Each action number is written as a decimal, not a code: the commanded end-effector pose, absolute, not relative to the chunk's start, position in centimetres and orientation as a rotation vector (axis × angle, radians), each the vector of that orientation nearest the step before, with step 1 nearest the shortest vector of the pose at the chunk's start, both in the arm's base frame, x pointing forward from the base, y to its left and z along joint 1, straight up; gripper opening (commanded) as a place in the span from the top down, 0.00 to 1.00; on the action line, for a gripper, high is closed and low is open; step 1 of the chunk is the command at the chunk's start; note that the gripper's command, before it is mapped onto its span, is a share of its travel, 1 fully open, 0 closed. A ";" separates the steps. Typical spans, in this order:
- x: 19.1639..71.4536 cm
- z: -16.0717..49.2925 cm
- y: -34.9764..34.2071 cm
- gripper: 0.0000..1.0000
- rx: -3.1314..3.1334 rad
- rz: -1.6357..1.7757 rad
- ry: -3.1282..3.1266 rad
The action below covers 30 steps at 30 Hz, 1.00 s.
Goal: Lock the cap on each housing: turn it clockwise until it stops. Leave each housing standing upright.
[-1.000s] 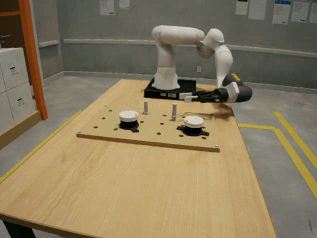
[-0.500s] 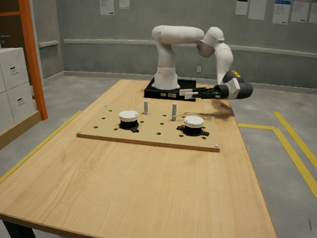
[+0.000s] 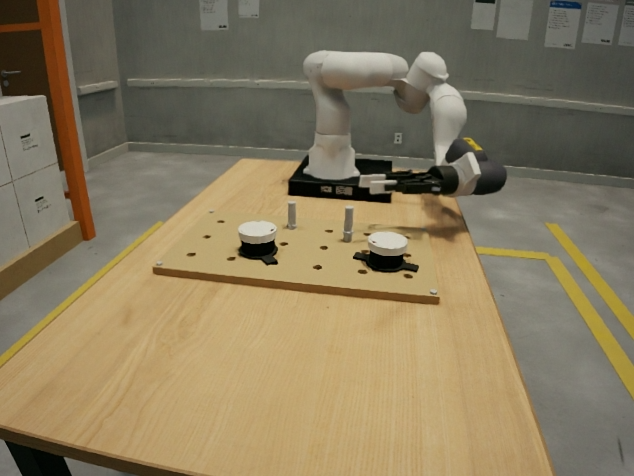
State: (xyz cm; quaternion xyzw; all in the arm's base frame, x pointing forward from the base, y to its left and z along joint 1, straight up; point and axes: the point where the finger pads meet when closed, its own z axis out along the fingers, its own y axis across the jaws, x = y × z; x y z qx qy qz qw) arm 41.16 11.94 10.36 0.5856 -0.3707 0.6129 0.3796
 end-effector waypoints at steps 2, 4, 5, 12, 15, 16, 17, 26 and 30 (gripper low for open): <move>41.2 10.7 12.1 0.64 1.500 1.563 -0.934; 41.2 10.7 12.1 0.64 1.500 1.563 -0.934; 41.2 10.7 12.1 0.64 1.500 1.563 -0.934; 41.2 10.7 12.1 0.64 1.501 1.562 -0.935; 41.2 10.7 12.0 0.64 1.522 1.543 -0.950; 41.3 10.6 12.0 0.64 1.535 1.532 -0.959; 41.3 10.6 11.9 0.64 1.552 1.518 -0.971; 41.3 10.6 12.0 0.64 1.724 1.383 -1.079; 41.2 10.7 12.0 0.64 1.766 1.355 -1.102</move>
